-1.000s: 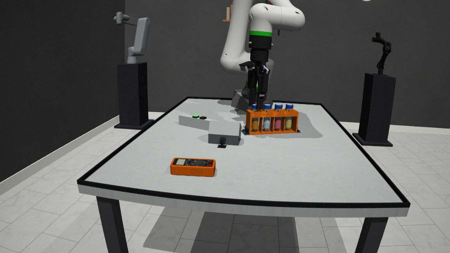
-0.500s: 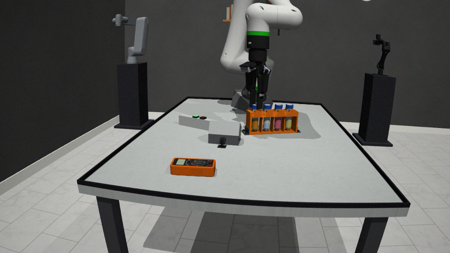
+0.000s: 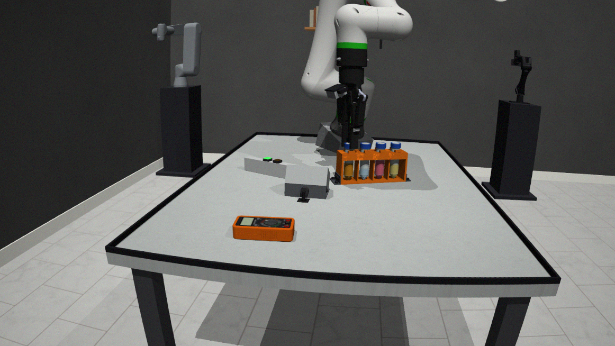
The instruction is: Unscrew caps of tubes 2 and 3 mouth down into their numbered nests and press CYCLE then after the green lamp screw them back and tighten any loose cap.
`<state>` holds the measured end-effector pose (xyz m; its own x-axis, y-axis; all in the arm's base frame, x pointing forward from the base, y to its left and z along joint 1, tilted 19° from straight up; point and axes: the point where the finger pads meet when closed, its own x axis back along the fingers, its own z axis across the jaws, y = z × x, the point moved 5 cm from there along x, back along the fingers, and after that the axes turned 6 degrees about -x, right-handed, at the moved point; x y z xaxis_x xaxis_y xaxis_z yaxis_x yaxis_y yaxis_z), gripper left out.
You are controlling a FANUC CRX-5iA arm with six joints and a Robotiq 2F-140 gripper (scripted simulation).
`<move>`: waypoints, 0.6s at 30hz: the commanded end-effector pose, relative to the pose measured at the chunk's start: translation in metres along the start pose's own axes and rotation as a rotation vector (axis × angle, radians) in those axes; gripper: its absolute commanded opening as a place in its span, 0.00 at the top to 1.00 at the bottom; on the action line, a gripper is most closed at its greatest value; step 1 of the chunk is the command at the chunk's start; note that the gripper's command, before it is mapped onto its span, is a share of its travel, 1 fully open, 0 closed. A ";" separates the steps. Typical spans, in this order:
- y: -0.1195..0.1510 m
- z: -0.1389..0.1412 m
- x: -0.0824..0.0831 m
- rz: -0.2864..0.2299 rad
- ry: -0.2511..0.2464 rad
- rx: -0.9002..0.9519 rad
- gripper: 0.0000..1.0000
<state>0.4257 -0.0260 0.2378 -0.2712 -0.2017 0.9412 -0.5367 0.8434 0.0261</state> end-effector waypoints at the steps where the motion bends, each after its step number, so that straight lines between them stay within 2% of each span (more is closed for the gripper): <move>1: 0.000 -0.001 0.001 0.009 0.002 -0.241 0.70; 6: 0.000 -0.001 0.001 0.010 0.001 -0.491 0.70; 8: 0.000 -0.001 0.001 0.010 0.001 -0.491 0.70; 16: 0.000 -0.001 0.001 0.010 -0.001 -0.889 0.70; 18: 0.000 -0.001 0.001 0.010 -0.001 -0.889 0.70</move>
<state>0.4256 -0.0271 0.2374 -0.2713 -0.2184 0.9374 0.1673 0.9484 0.2693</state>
